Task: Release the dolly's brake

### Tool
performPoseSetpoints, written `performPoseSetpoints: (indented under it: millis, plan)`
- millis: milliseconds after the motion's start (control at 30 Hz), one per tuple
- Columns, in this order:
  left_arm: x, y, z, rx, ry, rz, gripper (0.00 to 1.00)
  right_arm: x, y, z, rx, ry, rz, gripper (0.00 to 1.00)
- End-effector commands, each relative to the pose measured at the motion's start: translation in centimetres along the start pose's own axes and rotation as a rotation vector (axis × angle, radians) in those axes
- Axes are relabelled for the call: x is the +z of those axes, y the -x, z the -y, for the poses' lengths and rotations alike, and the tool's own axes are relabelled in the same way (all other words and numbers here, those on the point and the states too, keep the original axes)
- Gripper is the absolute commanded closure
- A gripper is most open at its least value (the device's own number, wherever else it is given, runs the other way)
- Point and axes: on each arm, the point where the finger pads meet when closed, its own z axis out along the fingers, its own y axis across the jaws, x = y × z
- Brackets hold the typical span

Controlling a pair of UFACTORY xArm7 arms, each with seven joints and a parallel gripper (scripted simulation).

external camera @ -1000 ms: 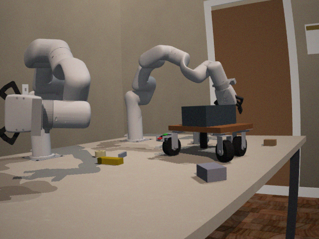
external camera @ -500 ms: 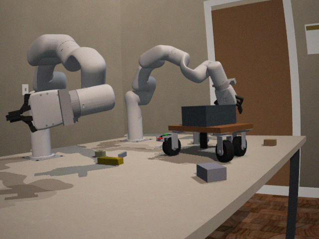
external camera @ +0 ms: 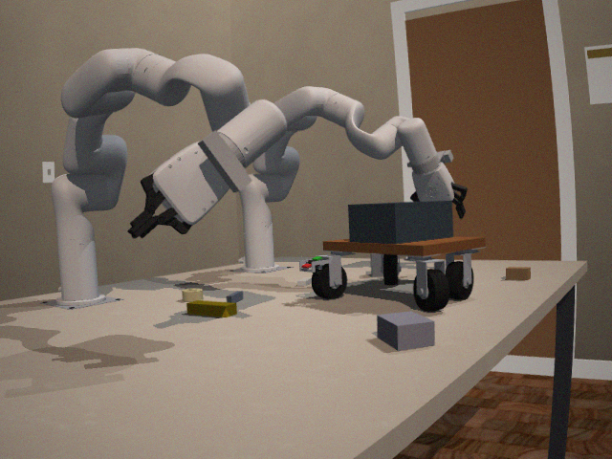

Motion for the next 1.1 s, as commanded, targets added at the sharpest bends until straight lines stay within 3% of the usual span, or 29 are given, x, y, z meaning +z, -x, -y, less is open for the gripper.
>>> performPoseSetpoints:
  millis: [0, 33, 67, 100, 167, 200, 400, 433, 467, 500, 667, 733, 767, 800, 867, 900, 1033, 1067]
  plan:
    - [-0.2, -0.1, -0.1, -0.003, 0.005, 0.0, 0.0, -6.1, 1.4, 4.1, 0.008, -0.189, -0.031, 1.0]
    - [-0.2, -0.1, -0.1, -0.003, 0.005, 0.0, 0.0, -7.0, 1.7, 4.7, 0.008, -0.189, -0.031, 1.0]
    - [-0.2, -0.1, -0.1, -0.003, 0.005, 0.0, 0.0, -8.2, 2.2, 5.3, -0.002, -0.305, -0.043, 1.0]
    - [-0.2, -0.1, -0.1, -0.003, 0.005, 0.0, 0.0, -9.2, 2.5, 5.8, -0.002, -0.305, -0.043, 1.0]
    - [-0.2, -0.1, -0.1, -0.003, 0.005, 0.0, 0.0, -9.2, 2.5, 5.8, -0.002, -0.305, -0.043, 1.0]
    - [-0.2, -0.1, -0.1, -0.003, 0.005, 0.0, 0.0, -12.4, 3.8, 7.4, -0.017, -0.417, -0.05, 1.0]
    - [-0.2, -0.1, -0.1, -0.003, 0.005, 0.0, 0.0, -17.7, 5.8, 9.8, -0.017, -0.417, -0.05, 1.0]
    - [-0.2, -0.1, -0.1, -0.003, 0.005, 0.0, 0.0, -19.1, 6.6, 10.2, -0.037, -0.521, -0.053, 1.0]
    - [-0.2, -0.1, -0.1, -0.003, 0.005, 0.0, 0.0, -20.1, 7.1, 10.6, -0.037, -0.521, -0.053, 1.0]
    - [-0.2, -0.1, -0.1, -0.003, 0.005, 0.0, 0.0, -21.3, 7.8, 11.0, -0.06, -0.615, -0.053, 1.0]
    - [-0.2, -0.1, -0.1, -0.003, 0.005, 0.0, 0.0, -26.1, 10.2, 12.6, -0.06, -0.615, -0.053, 1.0]
    - [-0.2, -0.1, -0.1, -0.003, 0.005, 0.0, 0.0, -26.1, 10.2, 12.6, -0.06, -0.615, -0.053, 1.0]
    - [-0.2, -0.1, -0.1, -0.003, 0.005, 0.0, 0.0, -29.2, 12.2, 13.3, -0.084, -0.698, -0.05, 1.0]
    - [-0.2, -0.1, -0.1, -0.003, 0.005, 0.0, 0.0, -30.2, 13.0, 13.5, -0.107, -0.769, -0.045, 1.0]
    - [-0.2, -0.1, -0.1, -0.003, 0.005, 0.0, 0.0, -31.8, 14.0, 13.9, -0.107, -0.769, -0.045, 1.0]
    - [-0.2, -0.1, -0.1, -0.003, 0.005, 0.0, 0.0, -32.7, 14.9, 14.0, -0.129, -0.826, -0.039, 1.0]
    - [-0.2, -0.1, -0.1, -0.003, 0.005, 0.0, 0.0, -36.3, 17.2, 14.5, -0.129, -0.826, -0.039, 1.0]
    - [-0.2, -0.1, -0.1, -0.003, 0.005, 0.0, 0.0, -36.3, 17.2, 14.5, -0.129, -0.826, -0.039, 1.0]
